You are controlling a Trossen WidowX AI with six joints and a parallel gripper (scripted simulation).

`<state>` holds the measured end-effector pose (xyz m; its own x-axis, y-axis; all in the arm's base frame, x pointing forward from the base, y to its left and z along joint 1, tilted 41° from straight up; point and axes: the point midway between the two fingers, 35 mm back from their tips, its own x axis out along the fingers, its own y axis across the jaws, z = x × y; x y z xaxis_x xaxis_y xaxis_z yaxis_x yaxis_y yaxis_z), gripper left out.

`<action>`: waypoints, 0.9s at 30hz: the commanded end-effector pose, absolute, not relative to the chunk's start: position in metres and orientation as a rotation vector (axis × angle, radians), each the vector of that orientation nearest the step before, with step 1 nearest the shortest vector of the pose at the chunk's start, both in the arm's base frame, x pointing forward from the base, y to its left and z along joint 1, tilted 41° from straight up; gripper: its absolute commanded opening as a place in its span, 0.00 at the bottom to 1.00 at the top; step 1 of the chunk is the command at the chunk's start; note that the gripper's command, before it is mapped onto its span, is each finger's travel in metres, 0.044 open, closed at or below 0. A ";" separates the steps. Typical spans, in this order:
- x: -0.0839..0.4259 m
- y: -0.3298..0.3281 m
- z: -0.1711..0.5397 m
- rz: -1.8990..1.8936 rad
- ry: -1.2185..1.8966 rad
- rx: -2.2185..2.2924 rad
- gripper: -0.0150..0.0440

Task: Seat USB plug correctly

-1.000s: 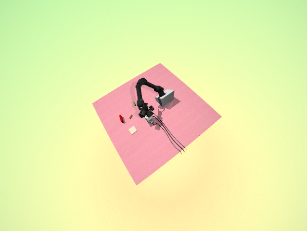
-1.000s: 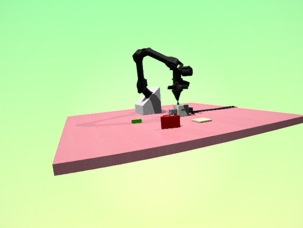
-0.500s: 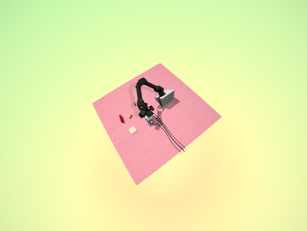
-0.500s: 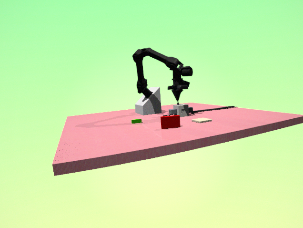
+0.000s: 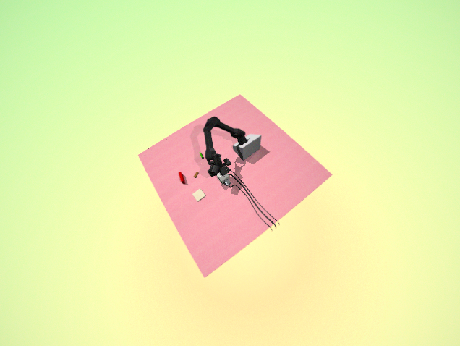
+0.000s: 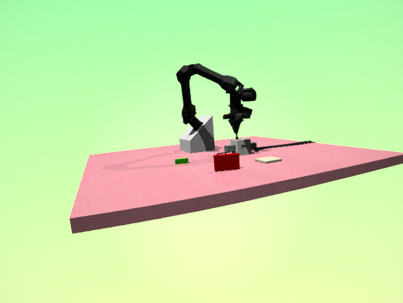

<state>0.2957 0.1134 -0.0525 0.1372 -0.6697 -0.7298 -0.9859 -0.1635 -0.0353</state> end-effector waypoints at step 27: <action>0.296 0.113 -0.053 0.789 1.584 -1.898 0.42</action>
